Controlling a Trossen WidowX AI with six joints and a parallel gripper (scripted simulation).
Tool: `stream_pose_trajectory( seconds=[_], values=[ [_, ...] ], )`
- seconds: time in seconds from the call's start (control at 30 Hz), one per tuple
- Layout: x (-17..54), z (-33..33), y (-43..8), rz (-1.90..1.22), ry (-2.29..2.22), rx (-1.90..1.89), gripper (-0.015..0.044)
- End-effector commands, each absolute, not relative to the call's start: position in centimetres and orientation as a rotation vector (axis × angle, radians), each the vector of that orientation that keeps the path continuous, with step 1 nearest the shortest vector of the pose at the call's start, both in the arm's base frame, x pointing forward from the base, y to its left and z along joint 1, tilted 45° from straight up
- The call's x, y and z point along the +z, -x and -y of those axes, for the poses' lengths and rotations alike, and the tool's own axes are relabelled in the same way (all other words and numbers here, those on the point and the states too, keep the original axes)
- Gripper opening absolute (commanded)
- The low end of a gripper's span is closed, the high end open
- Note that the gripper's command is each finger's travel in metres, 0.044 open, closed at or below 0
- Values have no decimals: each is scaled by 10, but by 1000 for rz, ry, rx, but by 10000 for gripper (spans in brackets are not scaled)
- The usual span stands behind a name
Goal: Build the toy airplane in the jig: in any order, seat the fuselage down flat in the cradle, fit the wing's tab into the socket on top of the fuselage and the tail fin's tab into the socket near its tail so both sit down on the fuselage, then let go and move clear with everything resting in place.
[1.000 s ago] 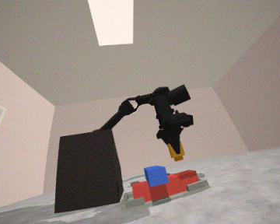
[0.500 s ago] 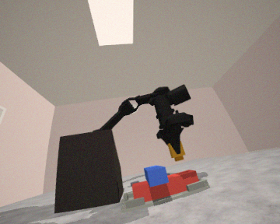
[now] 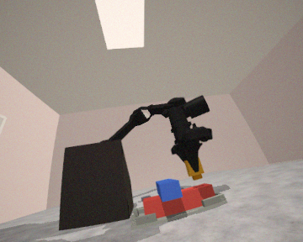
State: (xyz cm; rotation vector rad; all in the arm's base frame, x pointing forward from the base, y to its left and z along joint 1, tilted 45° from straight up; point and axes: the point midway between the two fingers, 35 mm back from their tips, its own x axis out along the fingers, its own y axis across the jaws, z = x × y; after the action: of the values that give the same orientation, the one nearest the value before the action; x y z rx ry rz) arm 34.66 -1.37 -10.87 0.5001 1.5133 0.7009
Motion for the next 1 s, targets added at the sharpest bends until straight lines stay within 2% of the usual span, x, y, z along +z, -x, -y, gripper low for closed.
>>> stream_pose_trajectory(
  seconds=[0.0, 0.97],
  values=[
    [-114, 8, -343, -1522, -513, 702, 67],
    [-126, -3, -341, -1522, -514, 703, 67]
  ],
)
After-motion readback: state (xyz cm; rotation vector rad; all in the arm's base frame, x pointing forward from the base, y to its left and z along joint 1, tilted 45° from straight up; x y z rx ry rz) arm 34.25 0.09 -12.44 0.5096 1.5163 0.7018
